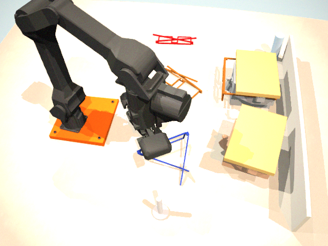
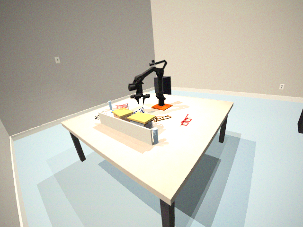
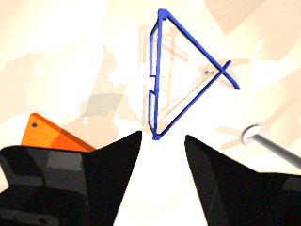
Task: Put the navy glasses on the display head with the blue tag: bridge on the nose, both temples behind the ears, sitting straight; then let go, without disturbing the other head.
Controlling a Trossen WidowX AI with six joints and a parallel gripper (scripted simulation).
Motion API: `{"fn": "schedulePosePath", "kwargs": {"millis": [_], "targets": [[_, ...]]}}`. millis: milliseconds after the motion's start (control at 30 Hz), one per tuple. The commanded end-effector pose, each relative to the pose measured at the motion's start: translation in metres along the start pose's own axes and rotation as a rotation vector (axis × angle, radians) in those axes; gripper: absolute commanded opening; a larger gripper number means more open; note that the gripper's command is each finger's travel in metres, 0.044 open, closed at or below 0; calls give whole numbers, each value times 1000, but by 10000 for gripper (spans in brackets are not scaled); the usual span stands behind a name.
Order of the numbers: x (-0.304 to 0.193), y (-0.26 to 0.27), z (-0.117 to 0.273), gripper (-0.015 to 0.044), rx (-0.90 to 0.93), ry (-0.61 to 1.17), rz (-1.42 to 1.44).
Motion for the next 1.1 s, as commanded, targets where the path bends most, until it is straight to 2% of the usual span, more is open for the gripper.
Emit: {"fn": "schedulePosePath", "kwargs": {"millis": [0, 67, 167, 533, 1067], "targets": [[12, 0, -4, 200, 16, -9, 22], [12, 0, -4, 200, 16, -9, 22], [12, 0, -4, 121, 16, -9, 22], [12, 0, -6, 120, 16, -9, 22], [15, 2, -31, 120, 16, -9, 22]]}}
Point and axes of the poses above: the point midway between the two fingers, 35 mm back from their tips, its own z axis back along the fingers, its own y axis across the jaws, x = y × z, the point moved 10 cm from there along z, back along the fingers, and after that the axes turned 12 degrees about z, right-handed, at the moved point
